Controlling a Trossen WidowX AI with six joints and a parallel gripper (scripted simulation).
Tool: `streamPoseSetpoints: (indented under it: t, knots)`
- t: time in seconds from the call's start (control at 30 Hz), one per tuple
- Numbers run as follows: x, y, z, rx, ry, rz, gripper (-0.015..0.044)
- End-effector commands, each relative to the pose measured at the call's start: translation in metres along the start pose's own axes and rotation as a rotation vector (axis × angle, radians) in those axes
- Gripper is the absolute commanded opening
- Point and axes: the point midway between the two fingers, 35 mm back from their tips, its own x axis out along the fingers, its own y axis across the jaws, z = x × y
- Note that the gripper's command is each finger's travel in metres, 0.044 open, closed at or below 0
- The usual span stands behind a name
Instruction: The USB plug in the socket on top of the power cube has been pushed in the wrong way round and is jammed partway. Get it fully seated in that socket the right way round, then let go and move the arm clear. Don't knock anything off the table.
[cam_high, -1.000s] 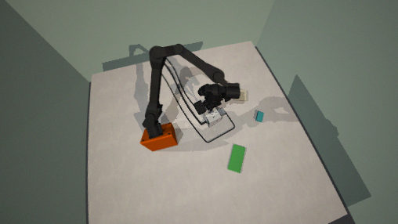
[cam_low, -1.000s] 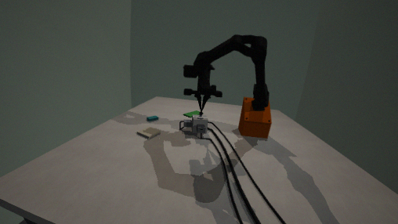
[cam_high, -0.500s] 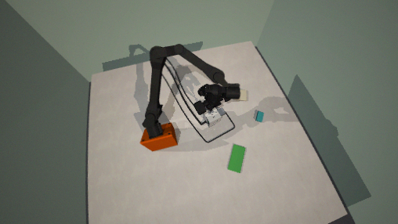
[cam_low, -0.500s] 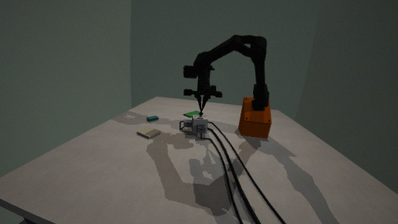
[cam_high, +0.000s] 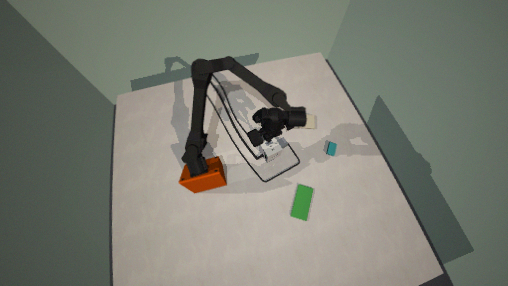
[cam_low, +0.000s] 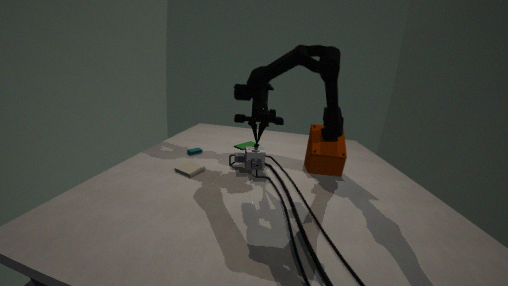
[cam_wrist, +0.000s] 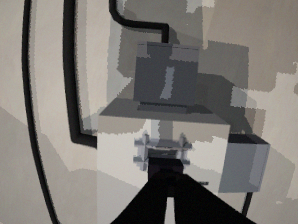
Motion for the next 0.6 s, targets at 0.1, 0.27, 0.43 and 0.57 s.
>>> streamPoseSetpoints:
  t: [0.1,0.27,0.43,0.57]
  knots:
    - [0.0012,-0.0003,0.0002,0.000,-0.004,-0.002,0.0000]
    - [0.0018,-0.0003,0.0002,0.000,-0.004,-0.002,0.0000]
    - [0.0024,-0.0003,0.0002,0.000,-0.004,-0.002,0.0000]
    - [0.0028,-0.0003,0.0001,0.000,-0.004,-0.002,0.0000]
